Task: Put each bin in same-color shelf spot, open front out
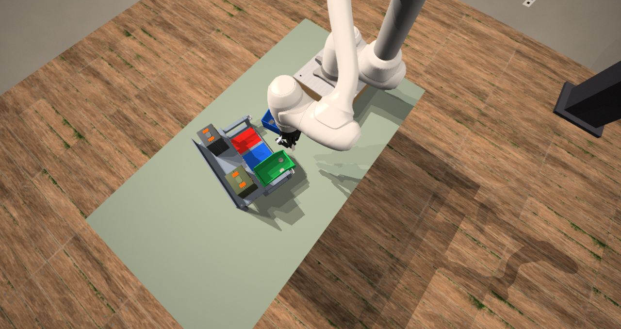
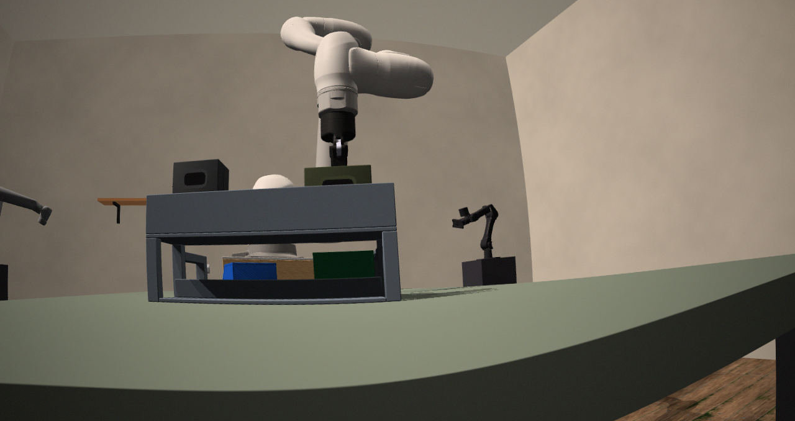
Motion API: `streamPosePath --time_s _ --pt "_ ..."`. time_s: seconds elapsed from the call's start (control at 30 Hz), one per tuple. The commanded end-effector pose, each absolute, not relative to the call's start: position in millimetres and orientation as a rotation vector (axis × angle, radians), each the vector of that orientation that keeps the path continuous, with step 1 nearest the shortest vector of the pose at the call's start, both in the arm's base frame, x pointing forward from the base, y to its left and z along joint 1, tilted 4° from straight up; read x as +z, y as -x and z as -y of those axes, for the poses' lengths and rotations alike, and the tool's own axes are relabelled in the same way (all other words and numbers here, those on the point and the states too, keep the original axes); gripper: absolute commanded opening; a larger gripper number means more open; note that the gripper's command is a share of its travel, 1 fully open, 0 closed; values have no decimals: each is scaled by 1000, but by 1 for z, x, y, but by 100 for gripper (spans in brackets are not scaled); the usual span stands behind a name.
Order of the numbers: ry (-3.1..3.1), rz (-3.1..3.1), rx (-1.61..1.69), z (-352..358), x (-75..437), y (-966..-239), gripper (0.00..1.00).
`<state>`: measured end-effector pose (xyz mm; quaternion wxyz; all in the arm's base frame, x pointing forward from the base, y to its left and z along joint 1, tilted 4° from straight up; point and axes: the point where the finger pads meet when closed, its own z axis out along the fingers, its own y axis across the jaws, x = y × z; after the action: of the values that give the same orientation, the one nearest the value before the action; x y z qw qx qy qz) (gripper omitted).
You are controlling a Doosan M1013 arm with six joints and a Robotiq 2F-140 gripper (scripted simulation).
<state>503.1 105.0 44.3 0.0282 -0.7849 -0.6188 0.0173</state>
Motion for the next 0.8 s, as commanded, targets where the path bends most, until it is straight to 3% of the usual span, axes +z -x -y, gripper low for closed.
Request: streamPosePath --time_s 0.0,0.77 --pt "2448 1887 60 -105 43 -498 10" --pt "2445 1888 66 -106 40 -494 10"
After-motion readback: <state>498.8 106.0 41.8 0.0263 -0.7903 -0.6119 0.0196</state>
